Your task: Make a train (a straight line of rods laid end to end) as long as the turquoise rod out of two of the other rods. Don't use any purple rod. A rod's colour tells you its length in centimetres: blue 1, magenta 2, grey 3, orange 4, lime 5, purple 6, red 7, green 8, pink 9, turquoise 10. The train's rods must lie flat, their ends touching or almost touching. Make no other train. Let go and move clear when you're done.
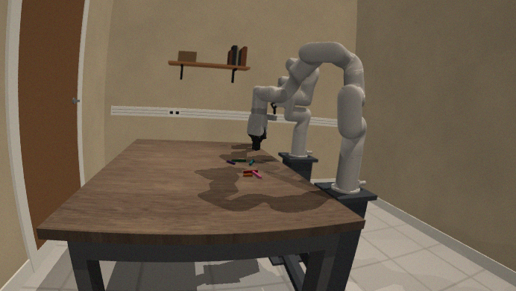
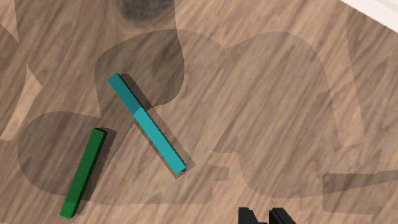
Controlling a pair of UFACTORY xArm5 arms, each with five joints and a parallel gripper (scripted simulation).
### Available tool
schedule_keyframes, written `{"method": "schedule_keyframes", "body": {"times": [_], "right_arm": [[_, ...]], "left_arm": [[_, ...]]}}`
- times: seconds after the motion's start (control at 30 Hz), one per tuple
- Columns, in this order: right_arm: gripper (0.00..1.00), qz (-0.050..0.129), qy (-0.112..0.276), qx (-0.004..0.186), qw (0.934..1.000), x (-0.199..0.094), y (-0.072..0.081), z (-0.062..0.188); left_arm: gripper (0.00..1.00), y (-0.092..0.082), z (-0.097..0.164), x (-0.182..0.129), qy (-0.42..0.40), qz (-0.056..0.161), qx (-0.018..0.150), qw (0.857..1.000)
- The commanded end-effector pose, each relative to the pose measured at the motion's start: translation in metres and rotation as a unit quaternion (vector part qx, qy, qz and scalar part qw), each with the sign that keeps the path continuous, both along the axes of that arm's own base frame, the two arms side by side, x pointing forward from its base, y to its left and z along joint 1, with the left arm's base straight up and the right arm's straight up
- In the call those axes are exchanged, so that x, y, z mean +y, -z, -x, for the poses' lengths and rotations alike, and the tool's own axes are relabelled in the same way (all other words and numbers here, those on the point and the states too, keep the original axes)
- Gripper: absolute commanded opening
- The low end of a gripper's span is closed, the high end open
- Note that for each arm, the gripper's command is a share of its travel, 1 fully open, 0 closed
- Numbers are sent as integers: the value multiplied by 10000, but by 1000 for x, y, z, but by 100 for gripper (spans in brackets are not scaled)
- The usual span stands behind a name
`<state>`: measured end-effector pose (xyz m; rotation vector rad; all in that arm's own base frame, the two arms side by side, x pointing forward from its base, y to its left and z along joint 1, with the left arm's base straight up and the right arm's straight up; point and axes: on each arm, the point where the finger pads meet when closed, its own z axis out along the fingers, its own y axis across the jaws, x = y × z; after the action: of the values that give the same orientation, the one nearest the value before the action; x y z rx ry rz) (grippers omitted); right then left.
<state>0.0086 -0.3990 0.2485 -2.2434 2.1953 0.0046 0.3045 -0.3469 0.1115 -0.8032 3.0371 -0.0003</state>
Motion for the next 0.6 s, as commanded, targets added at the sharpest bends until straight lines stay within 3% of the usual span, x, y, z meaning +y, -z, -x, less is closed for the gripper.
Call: {"method": "schedule_keyframes", "body": {"times": [0.0,0.1,0.57], "right_arm": [[100,20,0,-1,10000,-1,-2,0],[100,20,0,-1,10000,-1,-2,0],[100,20,0,-1,10000,-1,-2,0]], "left_arm": [[6,11,-1,-1,0,16,-14,10000],[6,15,-1,-1,0,16,-14,10000],[6,68,-1,-1,0,15,-14,10000]]}}
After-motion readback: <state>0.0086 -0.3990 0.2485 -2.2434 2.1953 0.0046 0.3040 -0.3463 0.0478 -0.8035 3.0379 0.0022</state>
